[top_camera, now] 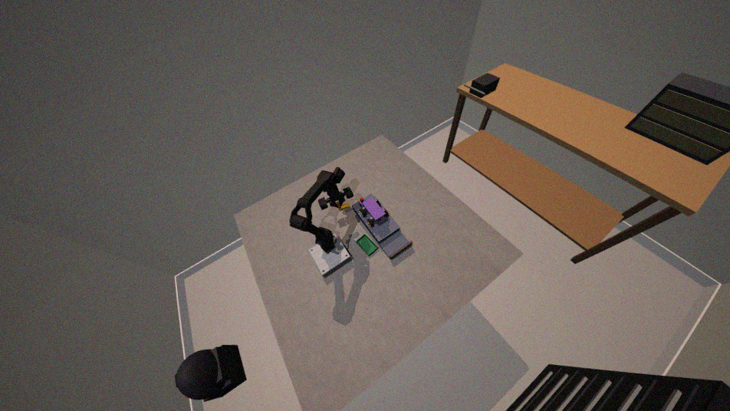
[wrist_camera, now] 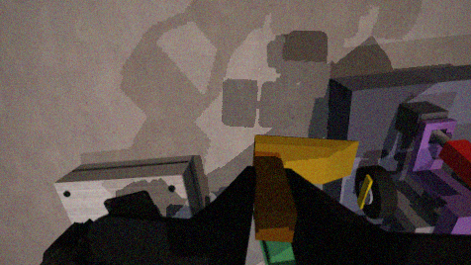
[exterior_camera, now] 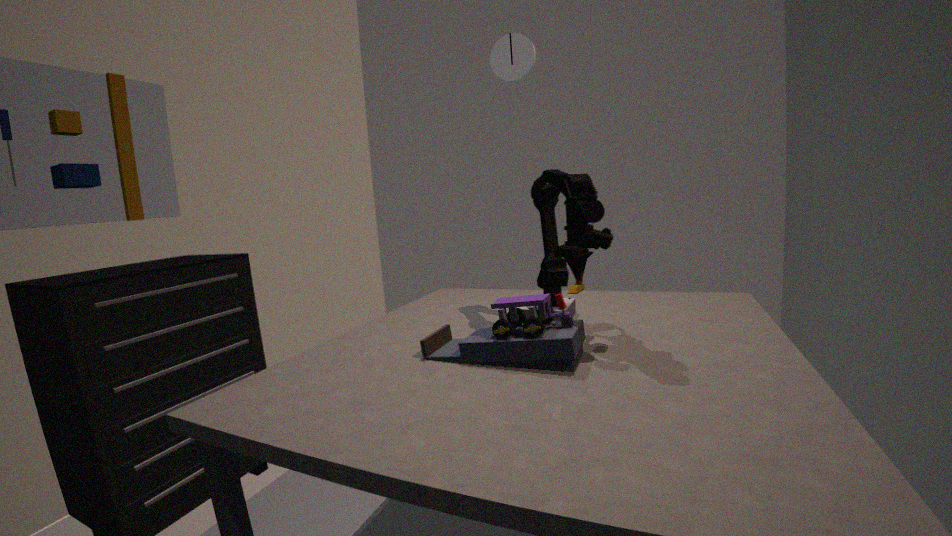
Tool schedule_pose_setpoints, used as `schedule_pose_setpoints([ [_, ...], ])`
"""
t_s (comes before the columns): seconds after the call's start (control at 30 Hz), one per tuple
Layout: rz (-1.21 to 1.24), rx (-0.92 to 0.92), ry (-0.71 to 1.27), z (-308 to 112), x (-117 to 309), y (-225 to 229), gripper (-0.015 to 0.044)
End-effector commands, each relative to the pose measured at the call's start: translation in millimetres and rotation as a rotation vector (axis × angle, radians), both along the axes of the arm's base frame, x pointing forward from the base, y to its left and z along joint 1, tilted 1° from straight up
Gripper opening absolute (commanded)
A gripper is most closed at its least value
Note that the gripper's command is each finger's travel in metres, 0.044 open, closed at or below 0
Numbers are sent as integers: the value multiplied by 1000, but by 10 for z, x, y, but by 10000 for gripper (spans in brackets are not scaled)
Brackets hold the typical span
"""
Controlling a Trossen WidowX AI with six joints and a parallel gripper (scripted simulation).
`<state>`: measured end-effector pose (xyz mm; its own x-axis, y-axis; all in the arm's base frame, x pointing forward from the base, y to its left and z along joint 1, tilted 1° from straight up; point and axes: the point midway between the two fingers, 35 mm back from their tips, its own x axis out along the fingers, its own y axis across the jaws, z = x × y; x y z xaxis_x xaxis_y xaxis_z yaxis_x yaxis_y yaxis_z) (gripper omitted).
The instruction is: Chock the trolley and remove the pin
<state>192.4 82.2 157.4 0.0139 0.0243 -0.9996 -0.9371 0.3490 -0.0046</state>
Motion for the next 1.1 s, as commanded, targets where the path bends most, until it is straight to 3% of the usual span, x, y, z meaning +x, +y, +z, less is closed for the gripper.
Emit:
schedule_pose_setpoints([
  [0.0, -135, 3, 7, 1, -6, 3, 0],
  [1.07, -1228, 17, 37, 1, -5, 2, 0],
])
